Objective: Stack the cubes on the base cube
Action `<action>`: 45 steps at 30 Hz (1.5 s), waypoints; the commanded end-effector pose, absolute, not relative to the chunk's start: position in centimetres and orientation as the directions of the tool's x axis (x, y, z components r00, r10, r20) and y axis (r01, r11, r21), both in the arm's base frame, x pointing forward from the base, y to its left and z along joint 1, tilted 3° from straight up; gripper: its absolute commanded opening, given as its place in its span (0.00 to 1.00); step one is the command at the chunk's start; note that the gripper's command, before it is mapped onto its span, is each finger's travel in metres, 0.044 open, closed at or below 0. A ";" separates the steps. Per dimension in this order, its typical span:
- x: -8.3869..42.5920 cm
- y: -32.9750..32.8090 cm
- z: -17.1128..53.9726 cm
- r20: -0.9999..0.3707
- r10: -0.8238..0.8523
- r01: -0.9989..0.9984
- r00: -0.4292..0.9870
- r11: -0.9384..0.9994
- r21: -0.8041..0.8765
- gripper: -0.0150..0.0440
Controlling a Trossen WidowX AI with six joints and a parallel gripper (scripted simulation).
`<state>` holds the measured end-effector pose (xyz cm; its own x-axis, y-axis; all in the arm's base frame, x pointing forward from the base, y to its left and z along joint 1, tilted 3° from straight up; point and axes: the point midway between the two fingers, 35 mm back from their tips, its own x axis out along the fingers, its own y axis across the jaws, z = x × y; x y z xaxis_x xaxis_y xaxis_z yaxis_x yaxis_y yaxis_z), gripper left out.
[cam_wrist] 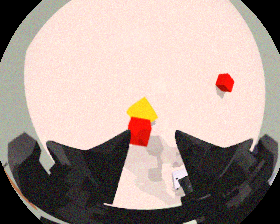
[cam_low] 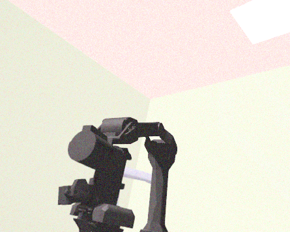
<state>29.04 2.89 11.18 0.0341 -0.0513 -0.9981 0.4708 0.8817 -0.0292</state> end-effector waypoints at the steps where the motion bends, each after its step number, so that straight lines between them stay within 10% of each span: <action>1: 29.7 0.9 11.7 -0.998 -0.050 0.372 0.038 0.928 -0.032 0.70; 31: 27.6 -17.2 15.7 -0.997 -0.070 -0.609 0.036 0.790 -0.077 0.70; 45: 27.7 -18.0 10.7 -0.997 -0.071 -0.628 0.035 0.774 -0.077 0.70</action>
<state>28.03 -18.09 13.19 0.0582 -0.0867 -0.9945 -0.6203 0.7775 -0.1041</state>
